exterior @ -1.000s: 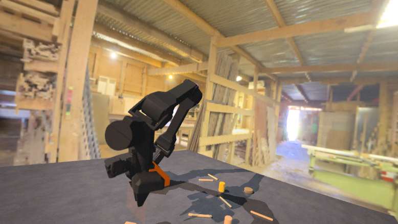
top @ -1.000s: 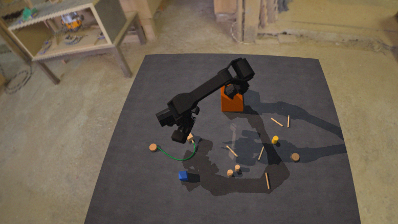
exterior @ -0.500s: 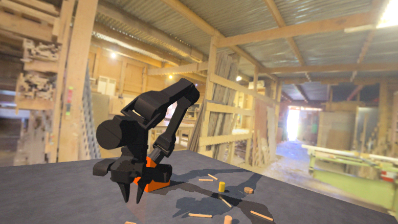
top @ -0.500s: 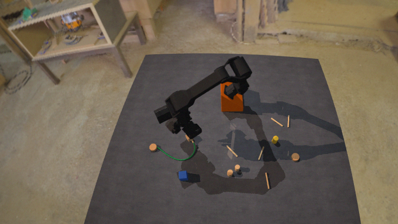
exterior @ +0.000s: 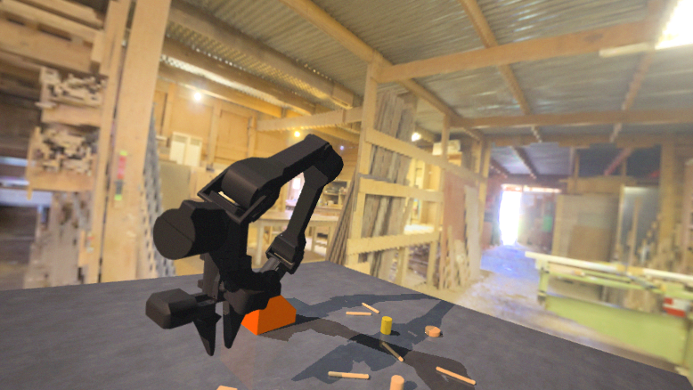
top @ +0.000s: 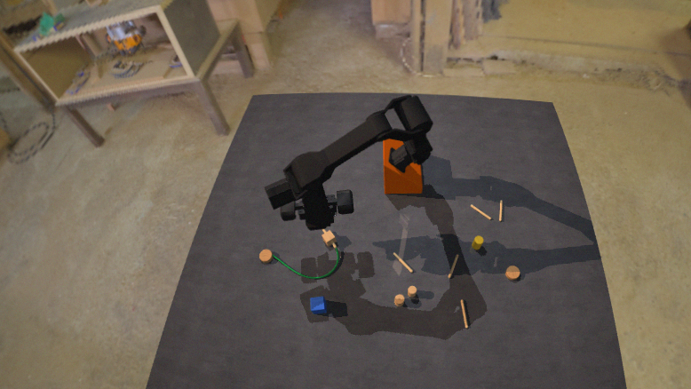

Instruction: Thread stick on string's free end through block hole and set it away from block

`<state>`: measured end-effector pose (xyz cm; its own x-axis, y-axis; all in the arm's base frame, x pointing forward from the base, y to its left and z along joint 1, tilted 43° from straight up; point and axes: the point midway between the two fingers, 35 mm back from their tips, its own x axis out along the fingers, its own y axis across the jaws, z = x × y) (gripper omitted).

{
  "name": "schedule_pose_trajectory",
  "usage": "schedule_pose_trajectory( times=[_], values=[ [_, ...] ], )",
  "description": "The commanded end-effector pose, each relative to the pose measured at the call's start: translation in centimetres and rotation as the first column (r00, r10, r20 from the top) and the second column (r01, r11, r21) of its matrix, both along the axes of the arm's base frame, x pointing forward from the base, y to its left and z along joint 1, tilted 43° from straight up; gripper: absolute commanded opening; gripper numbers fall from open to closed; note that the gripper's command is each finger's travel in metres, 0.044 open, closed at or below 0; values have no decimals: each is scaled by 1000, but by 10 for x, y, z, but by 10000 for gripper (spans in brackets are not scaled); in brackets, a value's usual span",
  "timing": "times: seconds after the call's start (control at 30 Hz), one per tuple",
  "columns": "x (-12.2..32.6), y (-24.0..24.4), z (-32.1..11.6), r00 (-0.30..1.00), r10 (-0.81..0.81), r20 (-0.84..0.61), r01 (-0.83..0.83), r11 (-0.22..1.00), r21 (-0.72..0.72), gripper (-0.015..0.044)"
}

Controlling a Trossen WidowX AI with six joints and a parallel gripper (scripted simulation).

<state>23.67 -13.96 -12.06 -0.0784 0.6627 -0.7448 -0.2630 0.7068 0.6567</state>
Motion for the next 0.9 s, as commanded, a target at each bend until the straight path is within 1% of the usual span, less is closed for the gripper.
schedule_pose_trajectory(
  times=[0.0,0.43,0.87],
  values=[
    [-11,-4,-8,870,378,317,-389,921,-29,124],
    [-11,-3,-10,870,378,317,-389,921,-29,124],
    [-11,10,-26,870,378,317,-389,921,-29,124]
  ],
)
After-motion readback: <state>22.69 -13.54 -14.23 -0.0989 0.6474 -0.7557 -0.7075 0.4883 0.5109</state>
